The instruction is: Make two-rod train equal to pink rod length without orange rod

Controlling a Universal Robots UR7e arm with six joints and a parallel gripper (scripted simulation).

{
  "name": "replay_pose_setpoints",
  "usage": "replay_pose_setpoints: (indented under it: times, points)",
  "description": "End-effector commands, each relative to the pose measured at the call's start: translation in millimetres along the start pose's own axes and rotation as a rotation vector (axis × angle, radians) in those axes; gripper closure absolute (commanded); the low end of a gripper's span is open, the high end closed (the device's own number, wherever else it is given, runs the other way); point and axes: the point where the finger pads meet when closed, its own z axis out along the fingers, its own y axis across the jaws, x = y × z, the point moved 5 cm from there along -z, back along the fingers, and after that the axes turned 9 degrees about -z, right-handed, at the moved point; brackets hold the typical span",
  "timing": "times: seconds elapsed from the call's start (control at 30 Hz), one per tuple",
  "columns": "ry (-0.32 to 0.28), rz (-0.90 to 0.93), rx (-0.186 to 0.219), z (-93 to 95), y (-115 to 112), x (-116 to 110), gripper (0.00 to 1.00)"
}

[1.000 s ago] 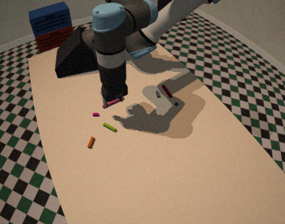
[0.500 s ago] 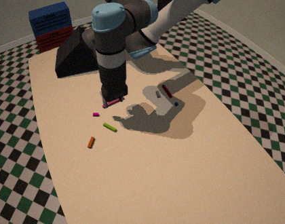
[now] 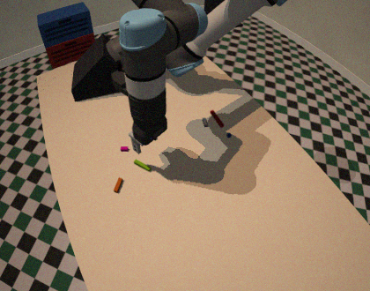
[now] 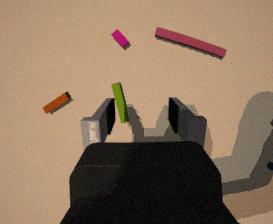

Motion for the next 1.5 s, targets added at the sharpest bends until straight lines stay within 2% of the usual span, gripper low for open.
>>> replay_pose_setpoints:
  times: [0.0,0.43,1.47]
  points:
    - [-0.001,-0.168,0.002,-0.3,-16,-12,0.0]
    - [-0.002,-0.448,0.001,1.9,-42,-33,0.0]
    - [-0.003,-0.45,0.001,1.8,-42,-32,0.0]
